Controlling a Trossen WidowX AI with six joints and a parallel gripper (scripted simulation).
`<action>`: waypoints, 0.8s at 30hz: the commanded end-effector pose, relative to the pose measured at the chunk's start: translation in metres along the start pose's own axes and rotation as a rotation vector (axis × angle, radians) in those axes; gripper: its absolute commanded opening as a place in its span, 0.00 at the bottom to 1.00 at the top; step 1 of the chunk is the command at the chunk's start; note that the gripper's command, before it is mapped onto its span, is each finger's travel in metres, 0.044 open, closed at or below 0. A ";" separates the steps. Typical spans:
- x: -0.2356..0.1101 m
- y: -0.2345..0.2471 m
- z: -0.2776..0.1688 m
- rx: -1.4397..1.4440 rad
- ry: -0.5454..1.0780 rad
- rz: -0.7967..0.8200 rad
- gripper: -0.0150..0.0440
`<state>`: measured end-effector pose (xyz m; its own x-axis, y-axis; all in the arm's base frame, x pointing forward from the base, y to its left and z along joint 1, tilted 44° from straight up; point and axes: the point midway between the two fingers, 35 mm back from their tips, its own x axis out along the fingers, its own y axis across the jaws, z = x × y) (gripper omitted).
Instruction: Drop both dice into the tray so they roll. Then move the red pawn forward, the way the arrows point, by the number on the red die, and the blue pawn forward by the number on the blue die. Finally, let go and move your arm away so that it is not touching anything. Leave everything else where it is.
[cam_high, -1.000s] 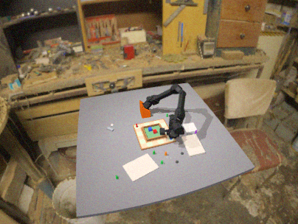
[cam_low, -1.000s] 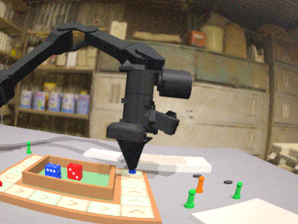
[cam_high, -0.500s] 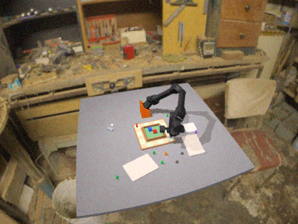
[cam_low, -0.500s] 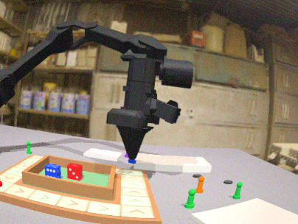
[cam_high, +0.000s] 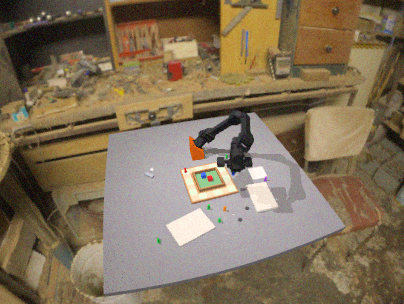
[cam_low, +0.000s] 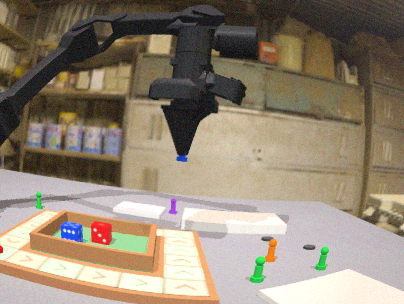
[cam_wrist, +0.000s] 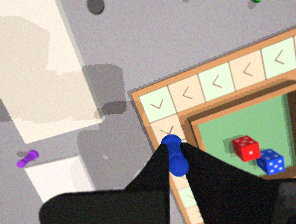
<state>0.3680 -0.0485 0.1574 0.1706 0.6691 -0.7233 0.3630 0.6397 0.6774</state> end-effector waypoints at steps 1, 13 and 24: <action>-0.011 0.001 -0.002 -0.009 -0.003 -0.002 0.25; -0.007 -0.003 -0.034 -0.008 -0.002 -0.002 0.25; 0.000 -0.009 -0.069 -0.007 0.000 -0.003 0.25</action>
<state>0.3108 -0.0314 0.1632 0.1726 0.6704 -0.7217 0.3599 0.6391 0.6797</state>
